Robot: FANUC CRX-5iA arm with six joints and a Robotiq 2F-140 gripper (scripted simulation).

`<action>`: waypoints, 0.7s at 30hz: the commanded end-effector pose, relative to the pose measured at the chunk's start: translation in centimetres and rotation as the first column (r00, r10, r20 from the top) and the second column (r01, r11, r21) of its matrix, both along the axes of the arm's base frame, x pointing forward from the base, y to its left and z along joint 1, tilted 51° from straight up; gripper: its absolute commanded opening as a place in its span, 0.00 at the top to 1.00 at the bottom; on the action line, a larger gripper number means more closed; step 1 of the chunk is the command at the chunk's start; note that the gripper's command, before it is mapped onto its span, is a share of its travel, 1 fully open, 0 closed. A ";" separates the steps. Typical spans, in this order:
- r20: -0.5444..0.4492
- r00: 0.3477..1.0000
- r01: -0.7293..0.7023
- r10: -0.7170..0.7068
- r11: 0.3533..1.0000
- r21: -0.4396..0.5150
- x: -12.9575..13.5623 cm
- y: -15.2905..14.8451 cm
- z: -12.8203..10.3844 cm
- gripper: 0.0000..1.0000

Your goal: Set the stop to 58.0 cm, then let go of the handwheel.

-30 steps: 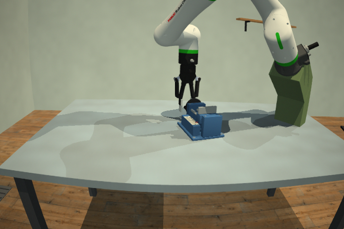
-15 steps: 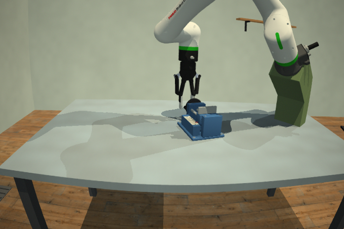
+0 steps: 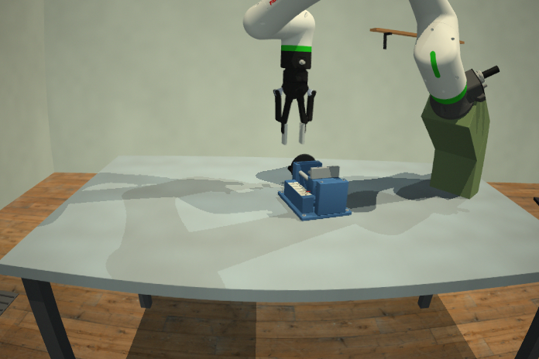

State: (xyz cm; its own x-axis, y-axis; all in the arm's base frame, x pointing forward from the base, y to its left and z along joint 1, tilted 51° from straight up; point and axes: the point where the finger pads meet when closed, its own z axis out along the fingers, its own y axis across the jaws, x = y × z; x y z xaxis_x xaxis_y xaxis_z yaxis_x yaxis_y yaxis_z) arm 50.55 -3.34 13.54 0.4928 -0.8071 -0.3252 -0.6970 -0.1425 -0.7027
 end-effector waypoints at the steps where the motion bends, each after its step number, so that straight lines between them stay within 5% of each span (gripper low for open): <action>1: 0.000 1.000 0.000 0.000 1.000 0.000 0.0 -0.1 0.1 0.67; 21: 0.000 1.000 0.000 0.000 1.000 0.000 -0.7 0.0 1.3 0.67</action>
